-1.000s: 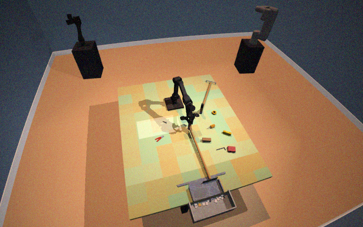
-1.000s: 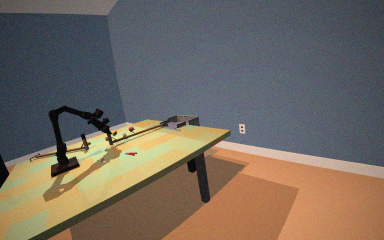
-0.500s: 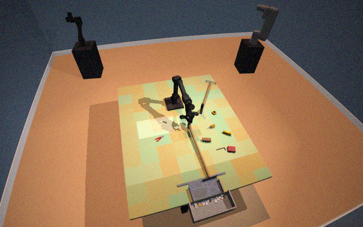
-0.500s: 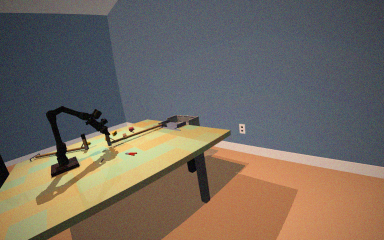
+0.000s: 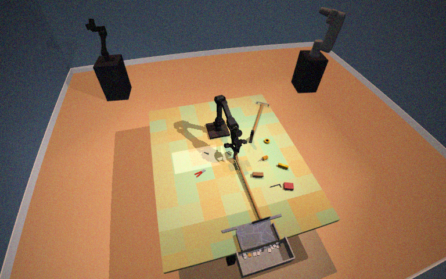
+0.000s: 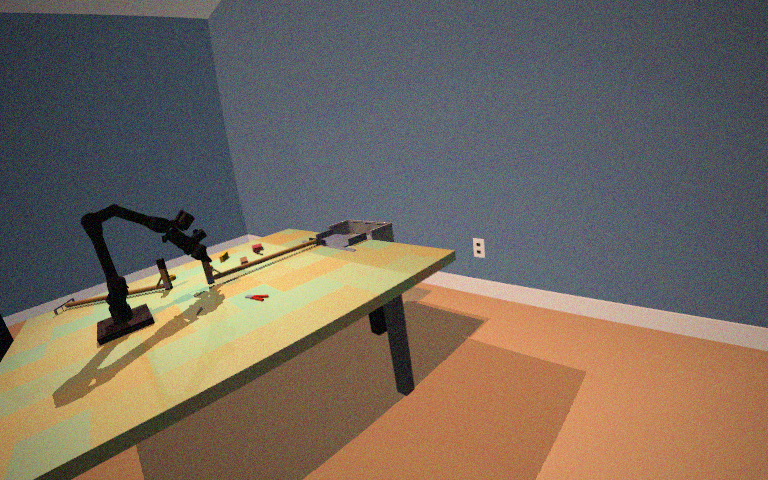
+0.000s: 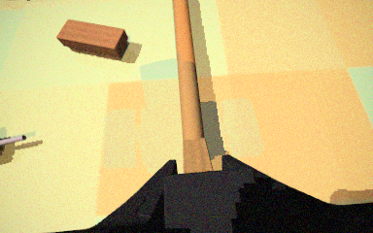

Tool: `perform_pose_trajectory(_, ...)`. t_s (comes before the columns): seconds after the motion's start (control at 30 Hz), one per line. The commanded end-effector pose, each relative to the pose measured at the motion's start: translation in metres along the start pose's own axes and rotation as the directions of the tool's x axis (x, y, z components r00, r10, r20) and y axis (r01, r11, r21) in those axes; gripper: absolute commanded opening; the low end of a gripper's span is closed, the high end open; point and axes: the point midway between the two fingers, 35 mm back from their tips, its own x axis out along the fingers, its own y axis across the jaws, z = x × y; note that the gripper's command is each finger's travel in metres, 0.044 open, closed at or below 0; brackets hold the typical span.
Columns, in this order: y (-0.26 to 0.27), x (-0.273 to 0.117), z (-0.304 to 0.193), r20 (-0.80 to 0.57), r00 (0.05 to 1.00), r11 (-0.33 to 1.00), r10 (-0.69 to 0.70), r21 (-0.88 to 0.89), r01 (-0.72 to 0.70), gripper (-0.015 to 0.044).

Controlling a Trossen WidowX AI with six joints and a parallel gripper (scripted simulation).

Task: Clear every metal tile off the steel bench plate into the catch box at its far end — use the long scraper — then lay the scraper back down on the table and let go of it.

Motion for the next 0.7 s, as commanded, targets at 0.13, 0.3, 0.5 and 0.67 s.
perform_pose_trajectory(0.13,-0.001,-0.007,-0.005,0.016,1.0,1.0,-0.003,0.006,0.003,0.0)
perform_pose_trajectory(0.3,-0.002,-0.009,-0.01,0.017,1.0,1.0,-0.003,0.006,0.003,0.0)
perform_pose_trajectory(0.5,-0.003,-0.012,-0.015,0.017,1.0,1.0,-0.003,0.006,0.003,0.0)
perform_pose_trajectory(0.67,-0.003,-0.014,-0.02,0.017,1.0,1.0,-0.003,0.006,0.003,0.0)
